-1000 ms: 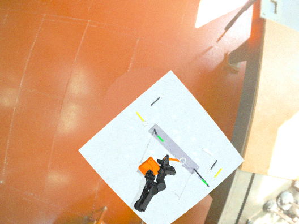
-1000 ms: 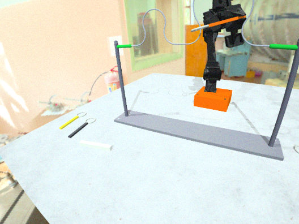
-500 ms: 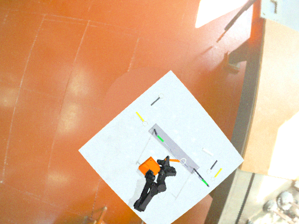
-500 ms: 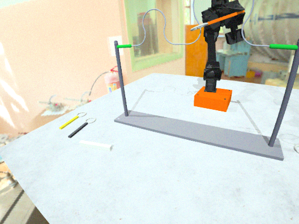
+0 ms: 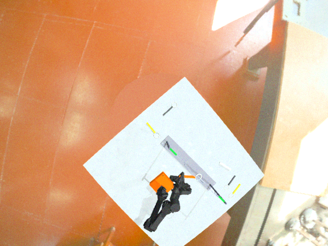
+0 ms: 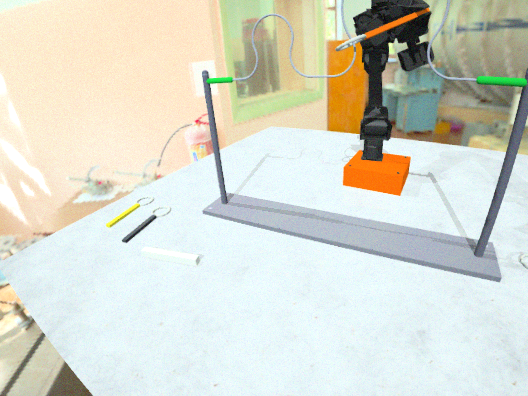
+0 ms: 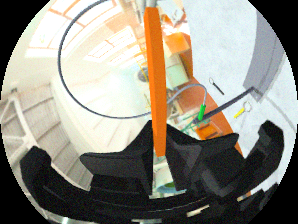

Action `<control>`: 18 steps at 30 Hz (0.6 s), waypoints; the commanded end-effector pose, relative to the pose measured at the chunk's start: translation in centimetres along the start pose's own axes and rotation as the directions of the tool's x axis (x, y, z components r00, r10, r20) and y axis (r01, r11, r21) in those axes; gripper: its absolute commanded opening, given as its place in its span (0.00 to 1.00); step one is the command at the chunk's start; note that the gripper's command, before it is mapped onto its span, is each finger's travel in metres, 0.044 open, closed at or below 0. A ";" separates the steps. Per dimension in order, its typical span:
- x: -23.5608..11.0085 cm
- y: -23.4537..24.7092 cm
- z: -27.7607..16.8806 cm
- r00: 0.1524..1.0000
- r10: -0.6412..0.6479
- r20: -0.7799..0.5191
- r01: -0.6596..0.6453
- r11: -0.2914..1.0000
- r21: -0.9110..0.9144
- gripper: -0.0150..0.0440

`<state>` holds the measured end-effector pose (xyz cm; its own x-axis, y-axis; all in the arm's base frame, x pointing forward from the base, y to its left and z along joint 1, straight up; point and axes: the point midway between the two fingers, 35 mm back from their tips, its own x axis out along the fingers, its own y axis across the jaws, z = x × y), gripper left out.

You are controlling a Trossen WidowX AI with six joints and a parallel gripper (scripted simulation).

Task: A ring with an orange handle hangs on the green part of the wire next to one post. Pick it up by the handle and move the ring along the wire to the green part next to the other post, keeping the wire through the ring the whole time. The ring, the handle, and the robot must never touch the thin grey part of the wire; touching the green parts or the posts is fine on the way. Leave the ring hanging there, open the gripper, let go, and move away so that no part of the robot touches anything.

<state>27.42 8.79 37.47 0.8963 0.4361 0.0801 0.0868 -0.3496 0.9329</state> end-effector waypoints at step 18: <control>-0.3 1.9 -0.2 1.000 0.019 -0.012 -0.019 1.000 0.010 0.00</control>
<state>27.40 8.19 38.51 0.8959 0.4348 0.0914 0.0858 -0.3711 0.9246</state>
